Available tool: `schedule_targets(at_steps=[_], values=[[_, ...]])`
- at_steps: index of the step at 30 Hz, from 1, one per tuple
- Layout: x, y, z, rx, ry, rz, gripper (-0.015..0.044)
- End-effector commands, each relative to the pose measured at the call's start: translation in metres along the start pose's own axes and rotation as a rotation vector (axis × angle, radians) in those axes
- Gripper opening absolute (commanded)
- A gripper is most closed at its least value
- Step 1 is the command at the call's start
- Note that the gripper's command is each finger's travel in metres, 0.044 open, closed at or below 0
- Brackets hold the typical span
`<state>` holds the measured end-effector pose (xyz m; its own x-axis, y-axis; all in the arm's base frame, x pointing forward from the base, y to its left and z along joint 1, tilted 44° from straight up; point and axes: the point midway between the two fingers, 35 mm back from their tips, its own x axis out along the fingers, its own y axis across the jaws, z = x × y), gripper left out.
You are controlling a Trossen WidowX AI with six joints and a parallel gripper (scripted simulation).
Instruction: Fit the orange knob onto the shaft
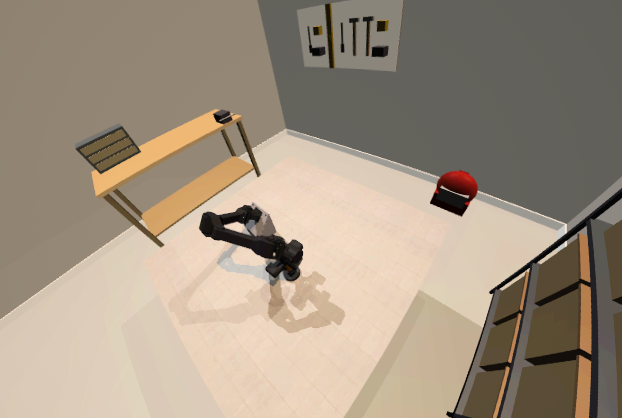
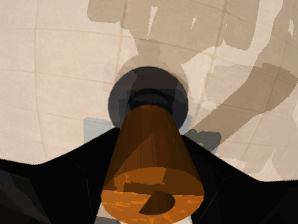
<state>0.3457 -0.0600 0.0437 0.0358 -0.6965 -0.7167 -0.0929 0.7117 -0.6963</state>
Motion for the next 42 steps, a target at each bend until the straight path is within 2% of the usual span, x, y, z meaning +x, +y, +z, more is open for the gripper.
schedule_targets(at_steps=[1, 5, 31, 38, 42], values=[[-0.0030, -0.0008, 0.0007, -0.071, -0.005, -0.002, 0.0000], [-0.0026, -0.0013, 0.0023, -0.192, -0.005, -0.002, 0.0000], [-0.0027, -0.0021, 0.0026, -0.195, -0.005, -0.002, 0.0000], [-0.0024, -0.0017, 0.0030, -0.394, -0.005, -0.002, 0.0000], [-0.0009, -0.0012, 0.0022, -0.404, -0.005, -0.003, 0.0000]])
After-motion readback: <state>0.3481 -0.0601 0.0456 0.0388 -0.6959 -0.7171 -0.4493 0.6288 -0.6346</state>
